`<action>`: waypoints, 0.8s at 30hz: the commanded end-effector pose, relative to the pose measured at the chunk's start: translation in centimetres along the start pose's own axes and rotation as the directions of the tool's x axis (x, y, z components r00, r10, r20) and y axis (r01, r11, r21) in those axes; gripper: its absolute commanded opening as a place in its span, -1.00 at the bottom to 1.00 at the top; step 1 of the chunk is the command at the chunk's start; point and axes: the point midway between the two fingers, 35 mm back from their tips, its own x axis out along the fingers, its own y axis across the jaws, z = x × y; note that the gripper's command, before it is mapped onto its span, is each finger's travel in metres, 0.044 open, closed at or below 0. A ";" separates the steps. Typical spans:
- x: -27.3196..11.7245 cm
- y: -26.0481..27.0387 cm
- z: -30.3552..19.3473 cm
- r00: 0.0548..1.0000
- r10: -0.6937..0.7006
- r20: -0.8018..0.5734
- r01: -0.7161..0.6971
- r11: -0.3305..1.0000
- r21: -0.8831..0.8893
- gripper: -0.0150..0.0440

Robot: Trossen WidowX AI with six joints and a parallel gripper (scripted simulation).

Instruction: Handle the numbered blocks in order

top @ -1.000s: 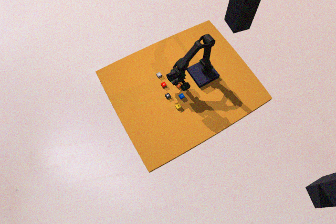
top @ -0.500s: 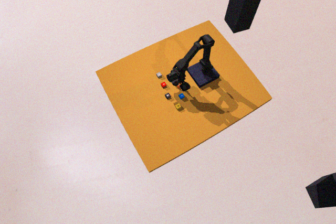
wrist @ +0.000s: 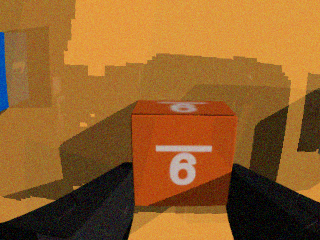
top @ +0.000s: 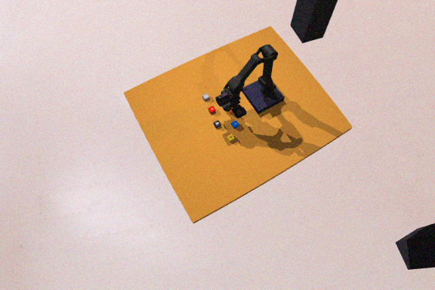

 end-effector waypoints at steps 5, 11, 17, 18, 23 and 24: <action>0.0 -0.1 0.0 1.000 -0.003 0.001 0.003 1.000 -0.004 -0.08; 0.0 -0.1 0.0 1.000 -0.003 0.001 0.003 1.000 -0.004 0.36; 0.0 -0.1 0.0 1.000 -0.003 0.001 0.003 1.000 -0.004 0.86; 0.0 -0.1 0.0 1.000 -0.003 0.001 0.003 1.000 -0.004 0.86; -2.4 0.0 0.1 1.000 -0.003 0.001 0.003 1.000 -0.004 0.86; -3.3 0.0 0.0 1.000 -0.003 0.001 0.003 1.000 -0.004 0.86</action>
